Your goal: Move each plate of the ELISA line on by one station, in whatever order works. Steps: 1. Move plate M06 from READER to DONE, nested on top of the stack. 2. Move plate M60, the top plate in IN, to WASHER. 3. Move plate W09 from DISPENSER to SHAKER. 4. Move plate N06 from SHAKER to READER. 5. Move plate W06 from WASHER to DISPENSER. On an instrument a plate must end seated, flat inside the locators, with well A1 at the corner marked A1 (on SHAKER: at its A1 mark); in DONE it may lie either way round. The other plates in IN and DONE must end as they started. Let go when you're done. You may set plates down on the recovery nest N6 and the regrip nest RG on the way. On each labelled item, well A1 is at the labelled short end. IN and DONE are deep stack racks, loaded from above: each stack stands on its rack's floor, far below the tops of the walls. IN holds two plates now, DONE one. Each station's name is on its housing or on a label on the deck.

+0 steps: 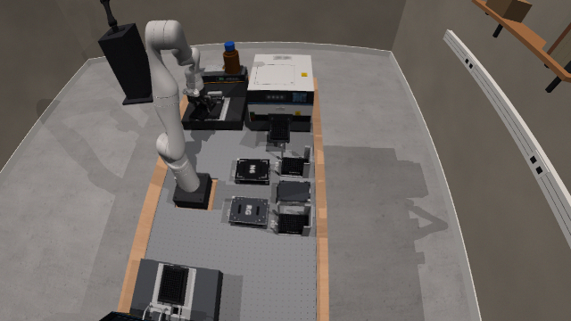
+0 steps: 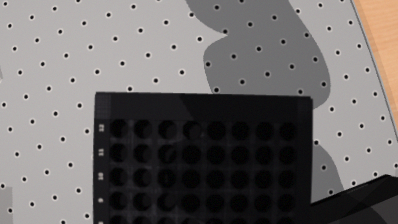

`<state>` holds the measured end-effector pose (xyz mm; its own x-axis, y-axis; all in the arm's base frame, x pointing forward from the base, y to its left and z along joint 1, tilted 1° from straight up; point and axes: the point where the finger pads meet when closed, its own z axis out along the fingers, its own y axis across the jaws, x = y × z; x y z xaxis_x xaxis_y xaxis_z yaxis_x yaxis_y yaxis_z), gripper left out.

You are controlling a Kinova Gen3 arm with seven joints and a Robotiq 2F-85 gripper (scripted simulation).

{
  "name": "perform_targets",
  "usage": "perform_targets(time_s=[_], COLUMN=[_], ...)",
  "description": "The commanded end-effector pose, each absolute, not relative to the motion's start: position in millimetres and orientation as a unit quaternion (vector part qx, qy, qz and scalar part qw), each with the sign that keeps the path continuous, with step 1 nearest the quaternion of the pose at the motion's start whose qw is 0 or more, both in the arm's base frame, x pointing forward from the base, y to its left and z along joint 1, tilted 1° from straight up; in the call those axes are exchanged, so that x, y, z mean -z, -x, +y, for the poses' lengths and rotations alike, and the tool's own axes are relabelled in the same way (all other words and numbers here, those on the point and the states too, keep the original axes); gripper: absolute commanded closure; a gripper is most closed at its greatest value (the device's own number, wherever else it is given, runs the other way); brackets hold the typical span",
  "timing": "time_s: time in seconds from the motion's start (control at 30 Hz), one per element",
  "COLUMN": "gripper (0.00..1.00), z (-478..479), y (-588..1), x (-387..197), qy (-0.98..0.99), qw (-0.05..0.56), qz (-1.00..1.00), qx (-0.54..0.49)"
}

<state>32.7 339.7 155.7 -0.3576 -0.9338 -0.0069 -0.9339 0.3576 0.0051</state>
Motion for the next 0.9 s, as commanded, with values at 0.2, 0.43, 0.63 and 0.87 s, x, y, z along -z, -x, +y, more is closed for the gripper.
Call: perform_targets(time_s=[0.2,0.43,0.63,0.87], gripper=[0.06,0.06,0.06,0.06], z=[306.4,299.9,290.2,280.6], y=[-33.3,-45.0,-62.5,-80.0], x=[-155.8,-155.7,-155.6,-155.4], qy=[0.549,0.529,0.499,0.497], qw=[0.002,0.002,0.002,0.002], qz=[0.836,0.849,0.867,0.868], qx=[-0.005,-0.005,-0.005,-0.005])
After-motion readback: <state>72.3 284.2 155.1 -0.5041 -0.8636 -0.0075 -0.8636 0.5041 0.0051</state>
